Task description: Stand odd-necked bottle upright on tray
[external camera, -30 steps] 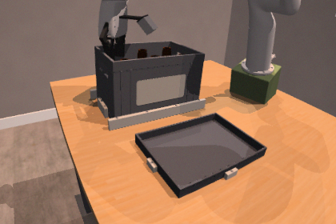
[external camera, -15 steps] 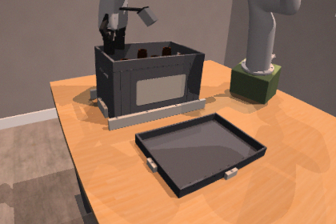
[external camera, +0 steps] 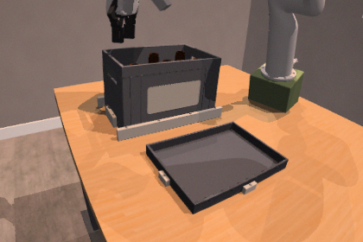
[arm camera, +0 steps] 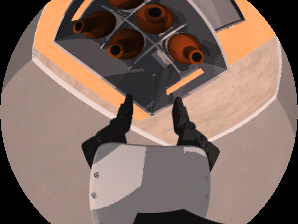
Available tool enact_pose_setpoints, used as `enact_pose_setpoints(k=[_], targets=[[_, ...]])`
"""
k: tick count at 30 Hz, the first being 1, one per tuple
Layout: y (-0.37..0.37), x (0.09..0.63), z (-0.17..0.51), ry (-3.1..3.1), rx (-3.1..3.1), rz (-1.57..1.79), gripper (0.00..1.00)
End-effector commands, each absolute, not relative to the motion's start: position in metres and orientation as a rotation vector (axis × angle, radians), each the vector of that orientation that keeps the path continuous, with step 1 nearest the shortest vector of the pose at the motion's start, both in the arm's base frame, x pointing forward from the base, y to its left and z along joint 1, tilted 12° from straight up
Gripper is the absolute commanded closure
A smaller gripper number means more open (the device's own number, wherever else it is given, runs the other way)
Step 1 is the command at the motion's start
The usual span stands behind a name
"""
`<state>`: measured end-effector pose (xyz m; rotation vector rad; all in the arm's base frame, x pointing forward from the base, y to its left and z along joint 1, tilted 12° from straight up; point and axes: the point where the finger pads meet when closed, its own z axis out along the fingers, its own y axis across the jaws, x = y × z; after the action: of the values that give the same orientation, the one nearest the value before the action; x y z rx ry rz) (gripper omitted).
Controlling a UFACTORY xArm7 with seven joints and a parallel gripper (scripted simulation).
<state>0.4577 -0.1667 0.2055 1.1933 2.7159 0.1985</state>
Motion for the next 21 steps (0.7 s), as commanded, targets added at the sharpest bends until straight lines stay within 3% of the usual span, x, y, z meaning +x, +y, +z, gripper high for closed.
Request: enact_pose_setpoints(k=[1,14,15,21], targets=[[-0.1681,0.4558,0.2180,2.712,1.192,0.198,0.35],[-0.1685,0.4542,0.2255,2.712,1.192,0.198,0.35],[-0.1685,0.4542,0.2255,2.712,1.192,0.198,1.00],[-0.1685,0.4542,0.2255,2.712,1.192,0.198,1.00]])
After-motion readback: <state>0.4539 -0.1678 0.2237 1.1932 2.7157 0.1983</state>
